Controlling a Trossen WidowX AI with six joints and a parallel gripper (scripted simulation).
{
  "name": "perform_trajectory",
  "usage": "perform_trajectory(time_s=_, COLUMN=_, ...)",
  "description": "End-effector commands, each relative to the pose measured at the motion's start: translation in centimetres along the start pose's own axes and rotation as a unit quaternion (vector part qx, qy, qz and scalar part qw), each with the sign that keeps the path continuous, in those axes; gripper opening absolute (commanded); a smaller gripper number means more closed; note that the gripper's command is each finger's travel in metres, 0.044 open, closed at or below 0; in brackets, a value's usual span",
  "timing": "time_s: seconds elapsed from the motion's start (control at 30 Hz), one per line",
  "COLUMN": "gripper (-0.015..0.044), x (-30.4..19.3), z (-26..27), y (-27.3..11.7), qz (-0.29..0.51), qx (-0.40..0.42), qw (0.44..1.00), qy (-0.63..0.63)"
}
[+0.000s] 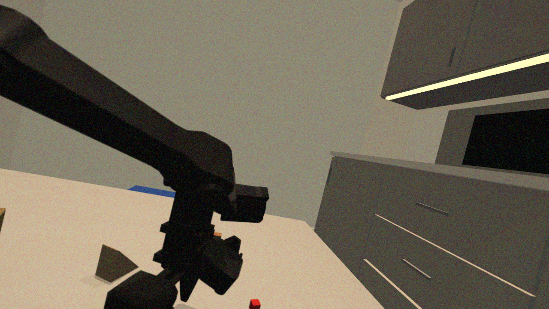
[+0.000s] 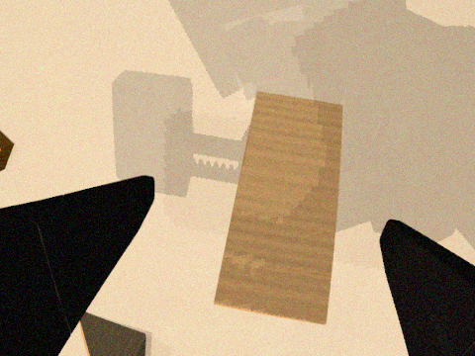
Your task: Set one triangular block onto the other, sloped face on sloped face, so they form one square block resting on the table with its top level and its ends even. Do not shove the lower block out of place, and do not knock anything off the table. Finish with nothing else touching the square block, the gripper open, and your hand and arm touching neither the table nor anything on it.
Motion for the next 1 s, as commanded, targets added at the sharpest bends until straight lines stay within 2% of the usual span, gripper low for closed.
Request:
perform_trajectory(time_s=0.0, gripper=0.044, x=-0.2, z=-0.2, y=0.8, qz=-0.001, qx=-0.003, qw=1.0, qy=-0.004)
perform_trajectory(time_s=0.53, gripper=0.044, x=-0.4, z=-0.5, y=3.0, qz=-0.002, qx=-0.005, qw=1.0, qy=-0.003)
perform_trajectory(time_s=0.87, gripper=0.0177, x=-0.4, z=-0.5, y=3.0, qz=-0.002, qx=-0.005, qw=1.0, qy=-0.003)
perform_trajectory(time_s=0.97, gripper=0.0157, x=-0.4, z=-0.5, y=3.0, qz=-0.002, qx=-0.005, qw=1.0, qy=-0.003)
Point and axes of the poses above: the point midway between the two fingers, 35 mm back from their tips, its own y axis out along the fingers, its own z axis across the jaws, x = y × z, the point moved 4 cm from there along -y, back along the fingers, and after that the axes turned 3 degrees about y, right-handed, at the moved point
